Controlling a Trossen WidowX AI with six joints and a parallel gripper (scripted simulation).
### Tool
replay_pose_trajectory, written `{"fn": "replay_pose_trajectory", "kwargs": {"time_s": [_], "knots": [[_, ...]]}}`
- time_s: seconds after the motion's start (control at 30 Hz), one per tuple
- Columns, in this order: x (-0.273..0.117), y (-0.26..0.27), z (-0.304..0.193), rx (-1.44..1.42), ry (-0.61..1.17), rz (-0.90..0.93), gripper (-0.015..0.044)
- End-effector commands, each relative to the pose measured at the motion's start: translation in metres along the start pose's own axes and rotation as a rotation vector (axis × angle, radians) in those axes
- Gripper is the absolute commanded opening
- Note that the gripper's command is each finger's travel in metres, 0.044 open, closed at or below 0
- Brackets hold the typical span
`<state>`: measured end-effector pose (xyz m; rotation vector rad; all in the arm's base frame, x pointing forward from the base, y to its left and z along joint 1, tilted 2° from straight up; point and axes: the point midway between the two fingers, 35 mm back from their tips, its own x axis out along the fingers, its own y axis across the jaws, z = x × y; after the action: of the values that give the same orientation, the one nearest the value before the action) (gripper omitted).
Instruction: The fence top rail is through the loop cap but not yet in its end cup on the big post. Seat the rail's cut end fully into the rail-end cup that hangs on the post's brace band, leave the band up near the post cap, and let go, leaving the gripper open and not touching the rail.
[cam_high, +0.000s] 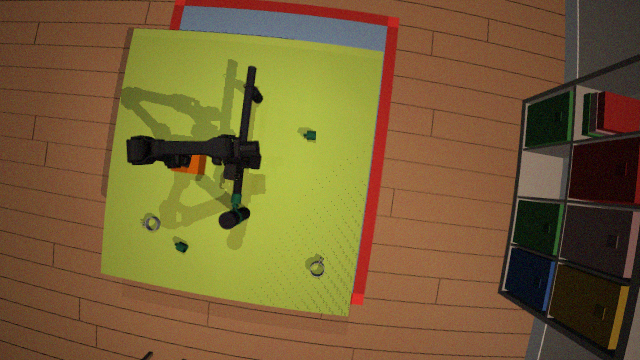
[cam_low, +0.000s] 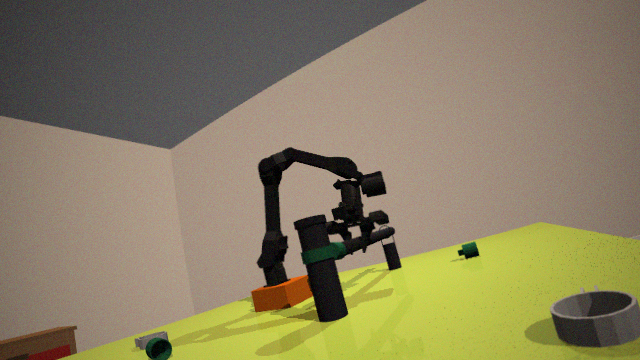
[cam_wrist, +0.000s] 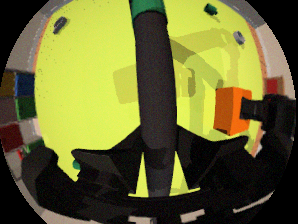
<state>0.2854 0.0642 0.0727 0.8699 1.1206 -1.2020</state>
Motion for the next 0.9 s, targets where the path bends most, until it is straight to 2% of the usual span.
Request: {"fn": "replay_pose_trajectory", "kwargs": {"time_s": [0.0, 0.83, 0.87], "knots": [[-0.005, 0.001, 0.012, 0.008, -0.020, 0.013, 0.0000], [0.001, -0.001, 0.020, 0.000, -0.012, -0.008, 0.0000], [0.001, -0.001, 0.020, 0.000, -0.012, -0.008, 0.0026]]}}
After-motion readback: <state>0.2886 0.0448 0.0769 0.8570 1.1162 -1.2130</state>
